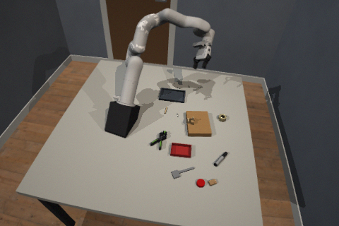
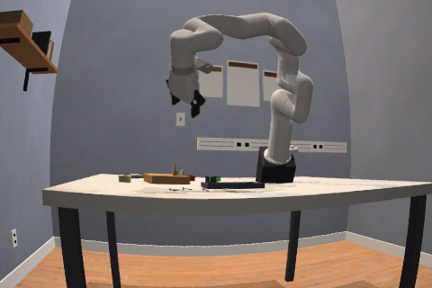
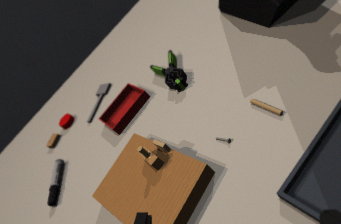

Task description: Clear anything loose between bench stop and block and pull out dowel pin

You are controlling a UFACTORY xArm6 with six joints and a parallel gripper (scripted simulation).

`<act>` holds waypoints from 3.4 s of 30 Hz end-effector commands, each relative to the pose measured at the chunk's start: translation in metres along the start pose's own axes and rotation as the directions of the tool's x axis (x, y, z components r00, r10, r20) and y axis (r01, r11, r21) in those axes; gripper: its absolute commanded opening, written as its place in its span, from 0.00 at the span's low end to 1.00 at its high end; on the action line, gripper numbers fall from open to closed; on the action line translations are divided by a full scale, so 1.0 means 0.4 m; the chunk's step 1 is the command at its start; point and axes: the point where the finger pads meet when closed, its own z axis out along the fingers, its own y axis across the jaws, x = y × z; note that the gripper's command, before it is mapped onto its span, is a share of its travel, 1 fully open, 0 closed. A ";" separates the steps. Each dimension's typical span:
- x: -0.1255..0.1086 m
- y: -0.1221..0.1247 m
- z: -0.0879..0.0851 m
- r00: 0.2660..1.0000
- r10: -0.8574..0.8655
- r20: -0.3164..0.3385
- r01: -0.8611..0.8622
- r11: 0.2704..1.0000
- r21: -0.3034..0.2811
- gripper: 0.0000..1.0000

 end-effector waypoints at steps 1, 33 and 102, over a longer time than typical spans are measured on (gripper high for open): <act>0.000 -0.001 -0.003 1.000 0.001 0.003 -0.001 1.000 0.001 1.00; -0.033 -0.029 0.176 0.999 -0.040 0.031 0.046 0.971 -0.236 0.00; 0.090 -0.302 0.761 0.797 0.497 0.342 -0.142 0.706 -0.694 0.00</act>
